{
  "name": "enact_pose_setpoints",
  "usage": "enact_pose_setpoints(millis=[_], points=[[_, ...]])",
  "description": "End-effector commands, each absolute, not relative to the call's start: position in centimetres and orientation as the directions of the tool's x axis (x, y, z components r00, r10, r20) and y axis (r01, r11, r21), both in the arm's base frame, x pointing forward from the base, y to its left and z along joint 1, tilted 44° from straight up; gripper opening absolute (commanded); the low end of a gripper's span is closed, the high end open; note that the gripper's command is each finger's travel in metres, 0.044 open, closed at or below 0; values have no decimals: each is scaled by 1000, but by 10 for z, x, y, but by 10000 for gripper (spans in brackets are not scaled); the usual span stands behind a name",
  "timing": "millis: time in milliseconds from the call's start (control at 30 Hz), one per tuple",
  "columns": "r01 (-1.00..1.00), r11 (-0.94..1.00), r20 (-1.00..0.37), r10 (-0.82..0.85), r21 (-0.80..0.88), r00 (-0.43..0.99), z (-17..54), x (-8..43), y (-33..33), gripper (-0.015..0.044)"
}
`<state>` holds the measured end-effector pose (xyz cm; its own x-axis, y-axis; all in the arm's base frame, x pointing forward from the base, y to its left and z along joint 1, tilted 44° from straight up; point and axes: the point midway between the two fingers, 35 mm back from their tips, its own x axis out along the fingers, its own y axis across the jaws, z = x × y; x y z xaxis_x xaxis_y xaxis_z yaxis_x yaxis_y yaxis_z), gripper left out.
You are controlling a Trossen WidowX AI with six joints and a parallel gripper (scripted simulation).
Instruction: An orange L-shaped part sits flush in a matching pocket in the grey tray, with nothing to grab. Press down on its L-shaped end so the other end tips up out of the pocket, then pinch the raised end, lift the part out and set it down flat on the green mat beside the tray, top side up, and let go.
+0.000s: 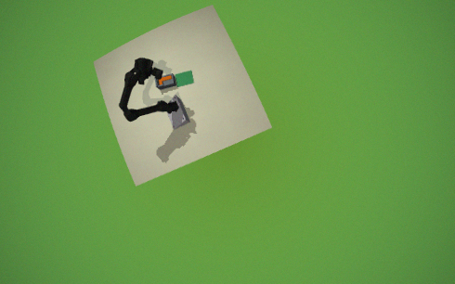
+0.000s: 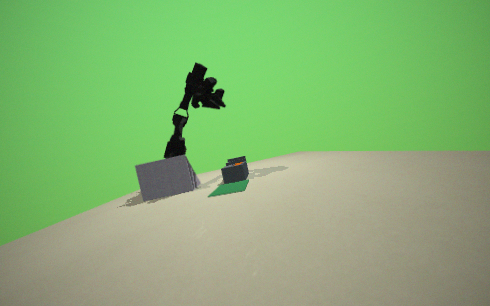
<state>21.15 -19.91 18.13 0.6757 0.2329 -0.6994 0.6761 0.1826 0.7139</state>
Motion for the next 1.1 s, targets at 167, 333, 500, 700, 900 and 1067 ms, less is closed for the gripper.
enact_pose_setpoints(millis=[167,333,500,700,900,1067], points=[[464,565,-725,605,682,330,127,273,-92,180],[319,654,-718,680,686,148,107,281,-45,180],[319,654,-718,680,686,148,107,281,-45,180],[320,655,-719,679,684,149,82,288,-23,180],[318,652,-716,682,688,150,54,292,6,180],[318,652,-716,682,688,150,54,292,6,180]])
